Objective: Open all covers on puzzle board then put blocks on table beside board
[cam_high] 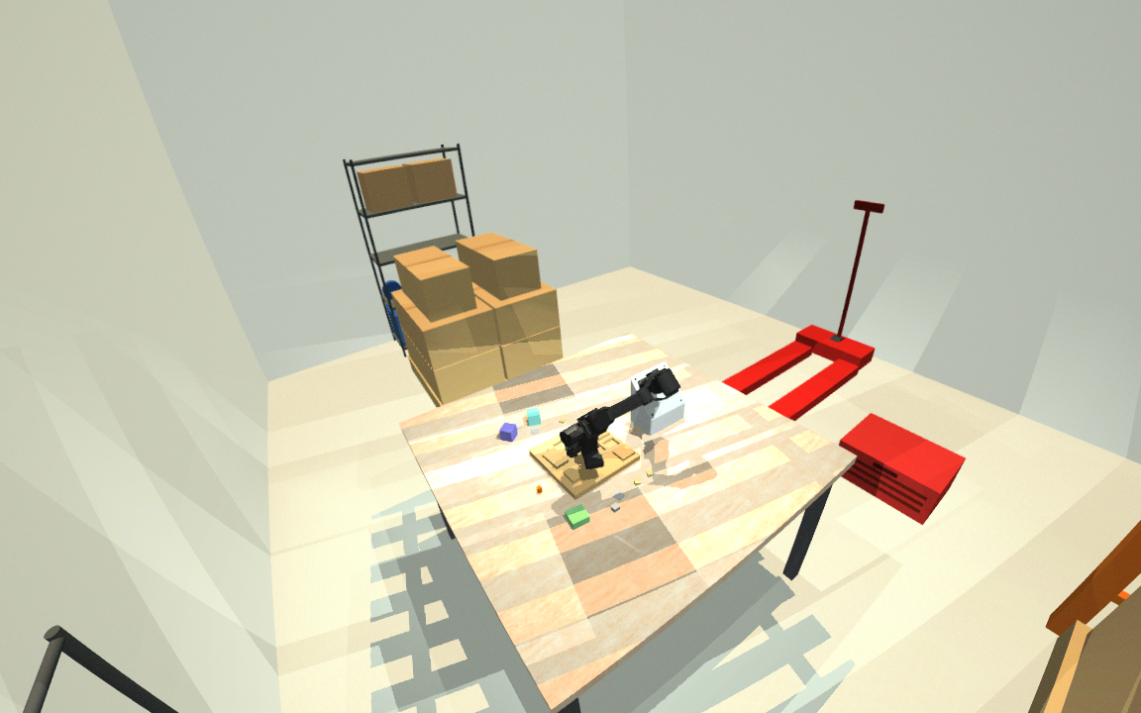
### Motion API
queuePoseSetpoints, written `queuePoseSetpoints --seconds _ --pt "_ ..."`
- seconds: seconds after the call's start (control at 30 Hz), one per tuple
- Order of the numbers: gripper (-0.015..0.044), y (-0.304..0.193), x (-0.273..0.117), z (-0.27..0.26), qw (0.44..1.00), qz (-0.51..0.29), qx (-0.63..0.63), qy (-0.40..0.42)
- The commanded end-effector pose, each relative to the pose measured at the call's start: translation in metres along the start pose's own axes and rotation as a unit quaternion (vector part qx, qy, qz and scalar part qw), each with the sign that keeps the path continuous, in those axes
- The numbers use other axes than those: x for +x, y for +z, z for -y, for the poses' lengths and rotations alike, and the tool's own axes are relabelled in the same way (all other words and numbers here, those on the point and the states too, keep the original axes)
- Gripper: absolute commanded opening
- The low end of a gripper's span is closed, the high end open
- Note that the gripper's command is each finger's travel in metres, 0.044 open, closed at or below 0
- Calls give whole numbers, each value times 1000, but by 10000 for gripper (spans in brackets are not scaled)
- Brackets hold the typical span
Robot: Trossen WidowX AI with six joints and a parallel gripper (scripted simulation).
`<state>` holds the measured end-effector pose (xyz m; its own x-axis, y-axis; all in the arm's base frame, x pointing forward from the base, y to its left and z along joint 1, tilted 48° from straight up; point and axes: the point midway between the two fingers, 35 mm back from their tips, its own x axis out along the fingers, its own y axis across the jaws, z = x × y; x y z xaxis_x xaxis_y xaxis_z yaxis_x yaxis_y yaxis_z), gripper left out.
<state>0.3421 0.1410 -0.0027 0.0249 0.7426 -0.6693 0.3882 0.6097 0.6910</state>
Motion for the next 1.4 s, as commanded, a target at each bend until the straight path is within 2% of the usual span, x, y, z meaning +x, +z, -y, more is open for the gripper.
queuePoseSetpoints --seconds 0.0,0.17,0.2,0.37,0.87,1.37 --pt "0 1 -4 0 990 1 -144 1" --pt "0 1 -6 0 925 1 -379 0" --pt "26 0 -2 0 988 0 -154 0" --pt "144 1 -8 0 978 0 -208 -1" --pt "144 2 -27 1 922 0 -388 -2" --pt "144 2 -47 1 833 0 -554 -2"
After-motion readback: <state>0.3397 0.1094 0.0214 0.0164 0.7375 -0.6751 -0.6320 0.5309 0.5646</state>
